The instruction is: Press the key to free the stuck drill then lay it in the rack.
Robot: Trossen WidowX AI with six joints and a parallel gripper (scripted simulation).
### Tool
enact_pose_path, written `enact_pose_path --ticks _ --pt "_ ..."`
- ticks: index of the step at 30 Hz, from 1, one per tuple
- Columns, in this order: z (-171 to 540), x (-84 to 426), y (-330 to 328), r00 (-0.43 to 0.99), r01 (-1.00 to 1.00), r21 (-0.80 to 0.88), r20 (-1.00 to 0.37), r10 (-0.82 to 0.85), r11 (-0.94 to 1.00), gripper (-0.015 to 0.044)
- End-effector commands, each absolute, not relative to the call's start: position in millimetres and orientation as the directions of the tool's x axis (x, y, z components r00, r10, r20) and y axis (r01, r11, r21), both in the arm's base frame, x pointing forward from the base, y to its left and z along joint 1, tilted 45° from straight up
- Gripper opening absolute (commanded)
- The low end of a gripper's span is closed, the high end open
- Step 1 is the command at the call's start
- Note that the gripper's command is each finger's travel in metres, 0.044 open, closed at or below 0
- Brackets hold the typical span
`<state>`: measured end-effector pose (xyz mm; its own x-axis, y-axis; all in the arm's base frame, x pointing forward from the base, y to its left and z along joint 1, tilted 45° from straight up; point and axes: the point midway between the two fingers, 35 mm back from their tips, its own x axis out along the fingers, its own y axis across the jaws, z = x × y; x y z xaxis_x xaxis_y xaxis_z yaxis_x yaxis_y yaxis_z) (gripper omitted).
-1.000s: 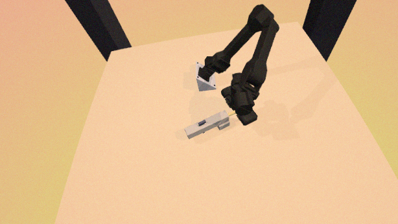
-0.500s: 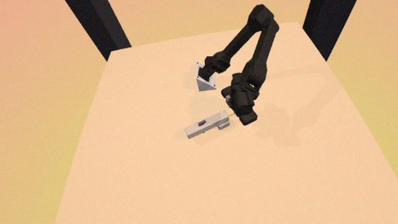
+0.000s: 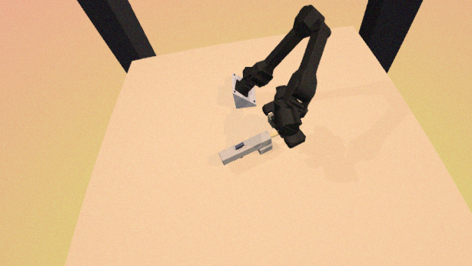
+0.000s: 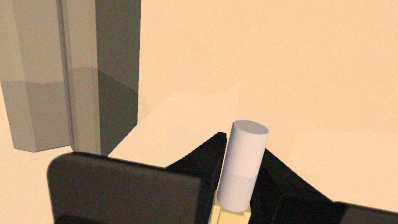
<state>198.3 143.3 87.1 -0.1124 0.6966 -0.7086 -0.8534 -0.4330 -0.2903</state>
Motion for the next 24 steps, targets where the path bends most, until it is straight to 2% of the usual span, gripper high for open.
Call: enact_pose_path --ticks 1,24 --pt "87 199 141 -0.110 -0.855 -0.288 -0.713 0.693 -0.432 0.0000" --pt "102 186 156 -0.110 -0.855 -0.288 -0.712 0.694 -0.431 0.0000"
